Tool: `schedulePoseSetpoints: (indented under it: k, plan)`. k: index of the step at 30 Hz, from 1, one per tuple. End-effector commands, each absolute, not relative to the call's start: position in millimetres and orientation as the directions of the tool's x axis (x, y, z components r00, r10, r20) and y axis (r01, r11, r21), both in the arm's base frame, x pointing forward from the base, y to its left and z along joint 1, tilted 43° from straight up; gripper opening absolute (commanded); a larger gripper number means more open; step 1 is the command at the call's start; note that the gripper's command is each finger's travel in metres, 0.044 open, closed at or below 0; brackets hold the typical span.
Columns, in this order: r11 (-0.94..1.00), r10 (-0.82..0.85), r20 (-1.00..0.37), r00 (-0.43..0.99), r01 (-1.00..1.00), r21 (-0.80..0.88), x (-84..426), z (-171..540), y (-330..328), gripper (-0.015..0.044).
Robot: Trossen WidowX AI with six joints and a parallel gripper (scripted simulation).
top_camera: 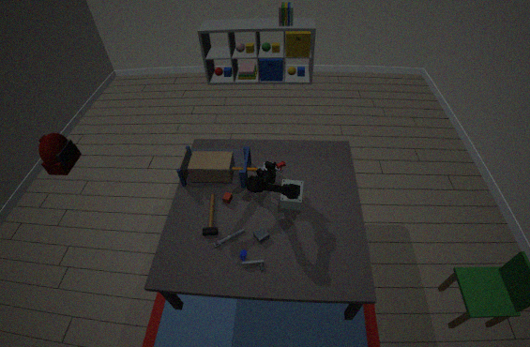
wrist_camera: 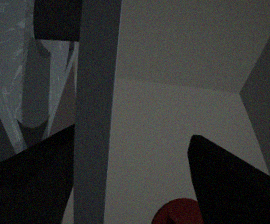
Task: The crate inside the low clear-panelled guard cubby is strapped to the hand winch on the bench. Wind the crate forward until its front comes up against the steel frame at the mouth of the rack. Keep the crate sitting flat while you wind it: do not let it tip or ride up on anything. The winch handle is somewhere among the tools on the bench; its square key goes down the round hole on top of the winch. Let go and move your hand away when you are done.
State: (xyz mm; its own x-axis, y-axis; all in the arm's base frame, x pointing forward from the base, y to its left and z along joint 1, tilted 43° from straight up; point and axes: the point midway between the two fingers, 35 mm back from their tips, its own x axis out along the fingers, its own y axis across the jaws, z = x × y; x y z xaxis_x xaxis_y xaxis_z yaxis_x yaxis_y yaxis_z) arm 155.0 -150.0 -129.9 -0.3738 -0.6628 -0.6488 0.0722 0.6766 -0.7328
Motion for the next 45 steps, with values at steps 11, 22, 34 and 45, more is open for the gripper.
schedulePoseSetpoints:
  k: [11,22,34,45]
  plan:
    - [0.687,-0.652,-0.662,-0.371,0.081,-0.722,155.8,-132.0,-148.4,0.024]
    - [0.677,-0.663,-0.649,-0.374,0.072,-0.733,156.7,-132.9,-148.0,0.024]
    - [0.677,-0.663,-0.649,-0.374,0.072,-0.733,156.7,-132.9,-148.0,0.024]
    - [0.677,-0.663,-0.649,-0.374,0.072,-0.733,156.7,-132.9,-148.0,0.024]
